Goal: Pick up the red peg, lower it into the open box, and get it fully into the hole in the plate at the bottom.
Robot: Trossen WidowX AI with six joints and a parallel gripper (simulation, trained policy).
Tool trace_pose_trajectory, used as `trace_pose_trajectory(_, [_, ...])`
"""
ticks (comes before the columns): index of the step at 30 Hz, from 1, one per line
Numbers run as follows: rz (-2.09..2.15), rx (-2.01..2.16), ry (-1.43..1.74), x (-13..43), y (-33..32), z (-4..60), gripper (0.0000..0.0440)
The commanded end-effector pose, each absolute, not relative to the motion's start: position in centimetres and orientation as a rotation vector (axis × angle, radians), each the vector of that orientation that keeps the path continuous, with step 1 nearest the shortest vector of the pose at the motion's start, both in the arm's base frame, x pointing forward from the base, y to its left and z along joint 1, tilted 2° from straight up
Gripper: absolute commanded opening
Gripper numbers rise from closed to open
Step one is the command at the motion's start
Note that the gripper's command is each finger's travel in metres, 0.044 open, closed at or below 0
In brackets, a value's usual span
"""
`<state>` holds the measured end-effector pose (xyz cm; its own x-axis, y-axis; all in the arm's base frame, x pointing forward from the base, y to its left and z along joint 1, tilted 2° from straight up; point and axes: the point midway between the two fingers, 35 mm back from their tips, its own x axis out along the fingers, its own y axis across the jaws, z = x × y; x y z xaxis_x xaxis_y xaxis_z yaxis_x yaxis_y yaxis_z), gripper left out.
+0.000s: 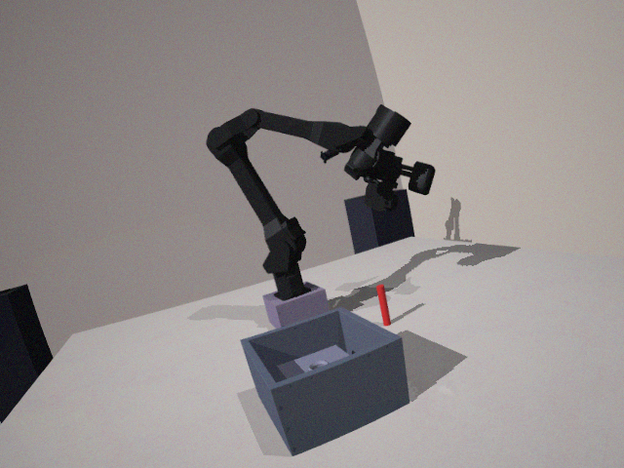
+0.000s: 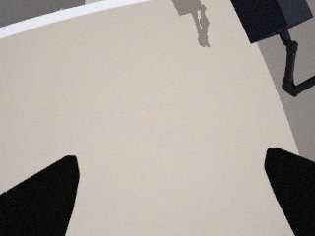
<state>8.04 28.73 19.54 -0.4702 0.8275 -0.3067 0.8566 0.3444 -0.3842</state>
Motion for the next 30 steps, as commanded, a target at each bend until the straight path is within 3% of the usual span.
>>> trace_pose_trajectory(1, [-0.765,1.605,2.489,8.5,28.7,19.3,0.0409])
trace_pose_trajectory(6, [-0.680,1.664,2.305,10.9,28.3,18.2,0.0440])
trace_pose_trajectory(30, [-0.658,1.355,1.544,19.2,18.7,12.6,0.0440])
